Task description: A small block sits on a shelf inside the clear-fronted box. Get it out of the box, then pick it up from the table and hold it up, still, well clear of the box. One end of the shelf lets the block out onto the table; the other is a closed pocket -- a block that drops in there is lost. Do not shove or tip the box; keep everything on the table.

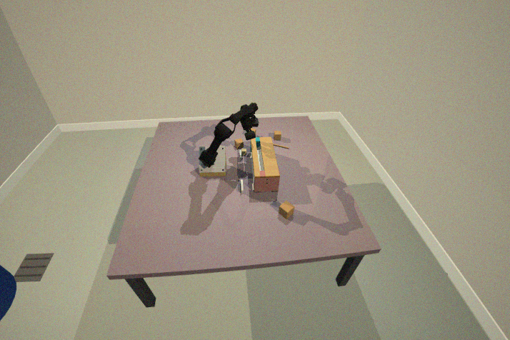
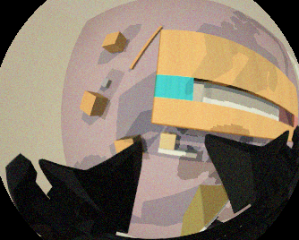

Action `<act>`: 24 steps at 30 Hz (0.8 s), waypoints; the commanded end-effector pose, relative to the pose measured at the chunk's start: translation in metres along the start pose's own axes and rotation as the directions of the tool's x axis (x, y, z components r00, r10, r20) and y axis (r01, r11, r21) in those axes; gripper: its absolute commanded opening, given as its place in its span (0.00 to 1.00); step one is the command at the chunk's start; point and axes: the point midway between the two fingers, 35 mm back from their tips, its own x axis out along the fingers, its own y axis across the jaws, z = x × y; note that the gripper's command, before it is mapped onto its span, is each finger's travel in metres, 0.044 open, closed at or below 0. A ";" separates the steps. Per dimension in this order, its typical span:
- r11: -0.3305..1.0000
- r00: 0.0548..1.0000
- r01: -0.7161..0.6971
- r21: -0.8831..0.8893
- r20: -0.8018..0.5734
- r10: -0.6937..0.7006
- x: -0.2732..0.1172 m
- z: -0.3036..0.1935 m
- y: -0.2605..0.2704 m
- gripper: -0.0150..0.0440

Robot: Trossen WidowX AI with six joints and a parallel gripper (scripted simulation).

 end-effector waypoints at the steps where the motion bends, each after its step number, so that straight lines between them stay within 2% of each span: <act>1: 0.573 0.993 0.096 -0.814 0.038 -0.112 0.006 -0.011 0.011 0.74; 7: 0.223 0.988 0.093 -0.970 0.062 -0.145 0.006 -0.014 0.015 0.74; 12: -0.099 0.981 0.069 -0.993 0.085 -0.174 0.006 -0.017 0.019 0.74; 18: -0.461 0.972 0.006 -0.887 0.113 -0.204 0.005 -0.020 0.022 0.74; 24: -0.752 0.962 -0.086 -0.653 0.143 -0.234 0.005 -0.023 0.026 0.74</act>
